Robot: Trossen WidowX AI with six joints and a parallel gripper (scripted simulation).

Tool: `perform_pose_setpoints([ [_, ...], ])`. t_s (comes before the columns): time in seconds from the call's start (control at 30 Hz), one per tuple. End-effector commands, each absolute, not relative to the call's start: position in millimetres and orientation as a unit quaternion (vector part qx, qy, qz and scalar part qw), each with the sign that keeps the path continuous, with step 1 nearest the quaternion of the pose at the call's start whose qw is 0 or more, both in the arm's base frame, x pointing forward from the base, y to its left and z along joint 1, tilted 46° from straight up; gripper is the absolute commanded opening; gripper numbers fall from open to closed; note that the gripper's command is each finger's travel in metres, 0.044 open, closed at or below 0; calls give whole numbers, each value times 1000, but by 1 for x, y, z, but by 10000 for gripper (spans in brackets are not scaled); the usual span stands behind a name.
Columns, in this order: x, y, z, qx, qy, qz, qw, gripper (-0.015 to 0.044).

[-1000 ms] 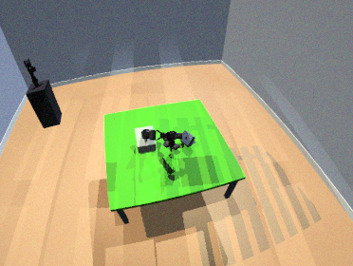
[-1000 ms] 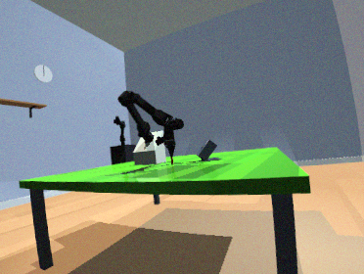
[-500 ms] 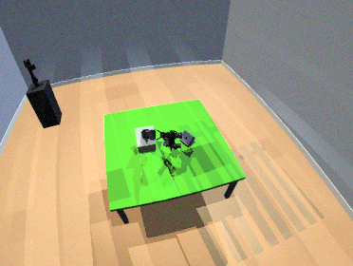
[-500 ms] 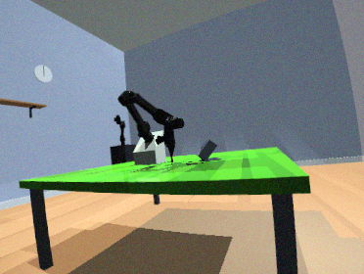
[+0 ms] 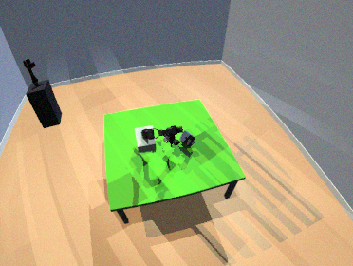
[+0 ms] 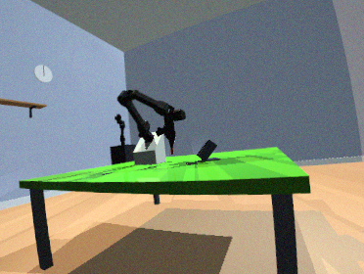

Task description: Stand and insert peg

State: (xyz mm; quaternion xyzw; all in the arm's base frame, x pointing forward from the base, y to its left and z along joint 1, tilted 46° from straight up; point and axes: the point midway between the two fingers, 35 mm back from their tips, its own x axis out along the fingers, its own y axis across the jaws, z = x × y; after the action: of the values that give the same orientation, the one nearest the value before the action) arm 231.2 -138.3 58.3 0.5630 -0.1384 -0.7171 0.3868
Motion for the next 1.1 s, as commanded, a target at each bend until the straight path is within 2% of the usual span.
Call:
perform_pose_setpoints([
  [0.0,233,-127,70,566,-144,-713,387,0],
  [1.07,248,-114,62,638,-59,-667,381,0],
])
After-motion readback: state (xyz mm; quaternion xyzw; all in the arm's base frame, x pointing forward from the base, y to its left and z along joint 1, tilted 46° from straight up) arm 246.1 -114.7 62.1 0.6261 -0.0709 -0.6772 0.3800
